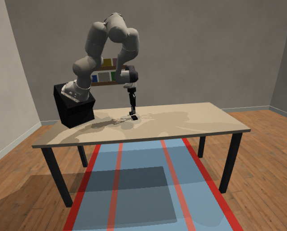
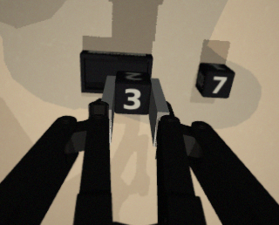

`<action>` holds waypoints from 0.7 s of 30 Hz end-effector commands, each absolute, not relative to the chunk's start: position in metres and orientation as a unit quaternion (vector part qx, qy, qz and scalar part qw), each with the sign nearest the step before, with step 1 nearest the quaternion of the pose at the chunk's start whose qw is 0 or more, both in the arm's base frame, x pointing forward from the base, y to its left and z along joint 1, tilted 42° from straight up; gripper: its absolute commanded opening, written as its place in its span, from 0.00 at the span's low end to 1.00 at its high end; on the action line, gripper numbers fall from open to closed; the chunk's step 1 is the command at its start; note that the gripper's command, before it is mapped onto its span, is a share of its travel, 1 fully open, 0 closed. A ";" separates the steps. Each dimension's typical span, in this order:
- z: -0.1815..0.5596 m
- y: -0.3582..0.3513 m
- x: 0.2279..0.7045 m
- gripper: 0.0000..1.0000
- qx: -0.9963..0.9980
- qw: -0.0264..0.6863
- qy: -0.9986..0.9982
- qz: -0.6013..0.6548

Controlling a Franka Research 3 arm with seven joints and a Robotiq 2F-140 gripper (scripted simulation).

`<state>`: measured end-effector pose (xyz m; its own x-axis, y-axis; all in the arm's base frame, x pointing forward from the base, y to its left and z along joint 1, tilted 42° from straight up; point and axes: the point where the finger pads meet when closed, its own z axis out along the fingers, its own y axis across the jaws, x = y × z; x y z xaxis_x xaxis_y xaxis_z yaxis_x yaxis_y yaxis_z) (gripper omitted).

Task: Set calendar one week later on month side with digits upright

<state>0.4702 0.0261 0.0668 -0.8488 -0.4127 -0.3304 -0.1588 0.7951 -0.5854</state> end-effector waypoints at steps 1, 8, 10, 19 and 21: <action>0.067 0.024 0.471 0.16 -0.151 0.227 0.920 -0.281; 0.066 0.024 0.471 0.16 -0.151 0.227 0.920 -0.281; 0.066 0.024 0.472 0.16 -0.151 0.227 0.920 -0.281; 0.063 0.022 0.474 0.16 -0.151 0.227 0.920 -0.281; 0.062 0.021 0.474 0.16 -0.151 0.227 0.920 -0.281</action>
